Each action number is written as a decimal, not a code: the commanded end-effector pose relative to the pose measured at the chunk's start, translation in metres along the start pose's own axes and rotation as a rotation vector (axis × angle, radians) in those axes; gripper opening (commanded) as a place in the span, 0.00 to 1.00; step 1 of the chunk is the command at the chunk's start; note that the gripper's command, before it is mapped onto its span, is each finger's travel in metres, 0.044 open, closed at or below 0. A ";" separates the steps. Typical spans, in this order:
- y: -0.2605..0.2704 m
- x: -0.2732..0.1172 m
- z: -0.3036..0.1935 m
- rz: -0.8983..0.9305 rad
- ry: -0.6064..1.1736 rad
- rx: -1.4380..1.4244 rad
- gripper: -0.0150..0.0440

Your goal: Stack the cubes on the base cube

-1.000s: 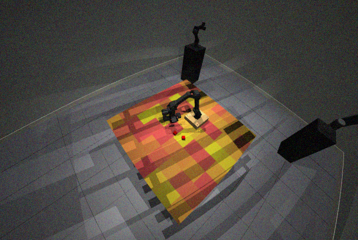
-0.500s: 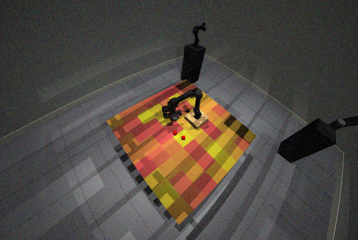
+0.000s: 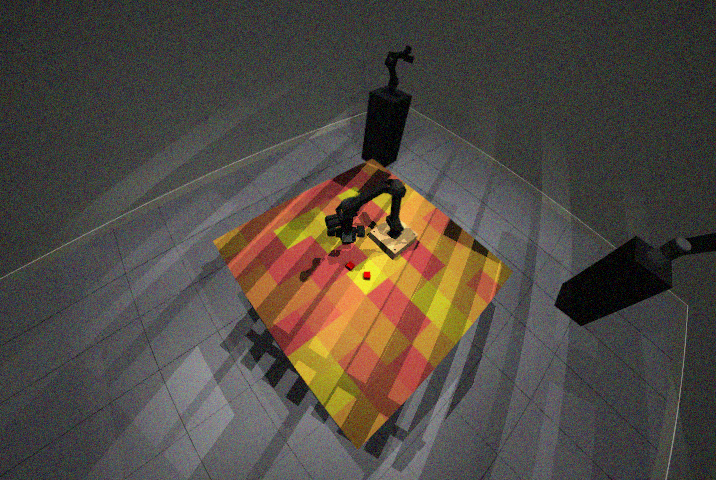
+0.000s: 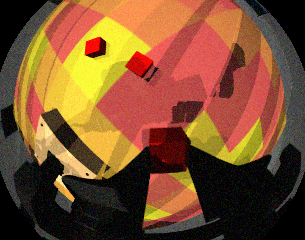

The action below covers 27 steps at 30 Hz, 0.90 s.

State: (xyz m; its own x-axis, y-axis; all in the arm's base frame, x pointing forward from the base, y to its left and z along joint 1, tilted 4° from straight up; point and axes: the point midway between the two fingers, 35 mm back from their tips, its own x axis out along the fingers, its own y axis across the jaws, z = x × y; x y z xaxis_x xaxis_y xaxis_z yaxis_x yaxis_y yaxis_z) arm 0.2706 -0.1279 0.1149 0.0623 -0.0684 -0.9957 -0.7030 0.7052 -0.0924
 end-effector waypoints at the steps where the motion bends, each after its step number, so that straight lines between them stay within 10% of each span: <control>1: 0.003 0.002 0.007 -0.003 0.004 0.111 0.43; 27: 0.027 0.015 0.057 0.001 0.000 0.830 0.43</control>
State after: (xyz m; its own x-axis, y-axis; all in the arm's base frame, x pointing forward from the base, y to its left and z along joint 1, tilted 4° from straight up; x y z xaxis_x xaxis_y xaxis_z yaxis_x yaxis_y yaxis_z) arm 0.2914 -0.0752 0.1006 0.0673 -0.0632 -0.9957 -0.0367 0.9972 -0.0658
